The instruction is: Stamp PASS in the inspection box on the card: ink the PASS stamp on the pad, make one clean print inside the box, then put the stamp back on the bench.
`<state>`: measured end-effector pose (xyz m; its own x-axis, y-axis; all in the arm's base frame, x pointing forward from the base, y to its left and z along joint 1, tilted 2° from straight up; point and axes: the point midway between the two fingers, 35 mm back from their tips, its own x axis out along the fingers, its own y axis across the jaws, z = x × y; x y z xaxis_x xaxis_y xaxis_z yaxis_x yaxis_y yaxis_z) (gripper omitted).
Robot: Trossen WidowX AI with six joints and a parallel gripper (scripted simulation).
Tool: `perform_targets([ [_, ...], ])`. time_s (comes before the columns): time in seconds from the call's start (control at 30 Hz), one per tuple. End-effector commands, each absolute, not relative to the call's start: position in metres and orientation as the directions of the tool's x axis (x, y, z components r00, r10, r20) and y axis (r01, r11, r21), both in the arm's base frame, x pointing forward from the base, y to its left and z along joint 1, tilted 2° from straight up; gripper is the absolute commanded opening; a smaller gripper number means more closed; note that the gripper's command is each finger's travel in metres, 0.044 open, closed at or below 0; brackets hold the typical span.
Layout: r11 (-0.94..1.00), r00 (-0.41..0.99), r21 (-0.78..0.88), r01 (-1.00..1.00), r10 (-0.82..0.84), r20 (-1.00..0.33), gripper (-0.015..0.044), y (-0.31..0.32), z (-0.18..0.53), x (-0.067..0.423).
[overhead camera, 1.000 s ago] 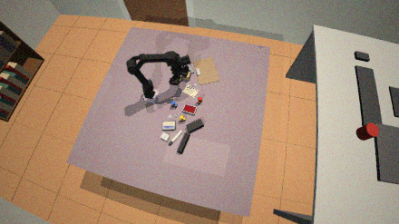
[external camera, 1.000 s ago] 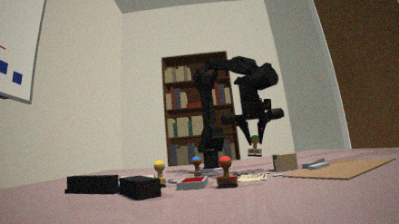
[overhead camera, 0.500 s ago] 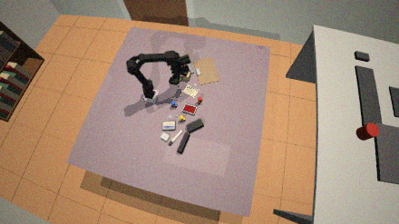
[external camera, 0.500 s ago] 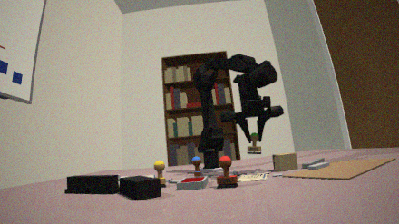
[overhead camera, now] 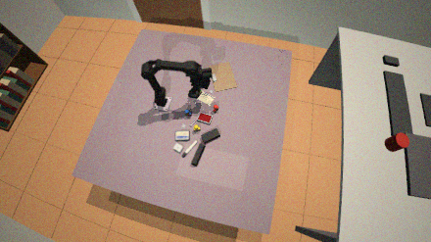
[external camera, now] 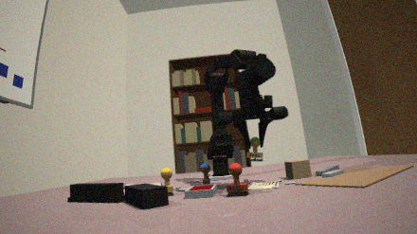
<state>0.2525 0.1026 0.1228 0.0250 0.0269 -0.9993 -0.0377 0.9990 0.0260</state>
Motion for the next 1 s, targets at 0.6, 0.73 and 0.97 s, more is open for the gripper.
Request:
perform_targets([
  [0.6,0.999,0.029,0.011,-0.04,0.012,-1.0,0.0,0.0,0.121,0.319],
  [0.73,0.999,0.03,0.008,-0.04,0.01,-1.0,0.0,-0.022,0.12,0.327],
  [0.97,0.999,0.03,0.007,-0.04,0.009,-1.0,0.0,-0.037,0.119,0.331],
])
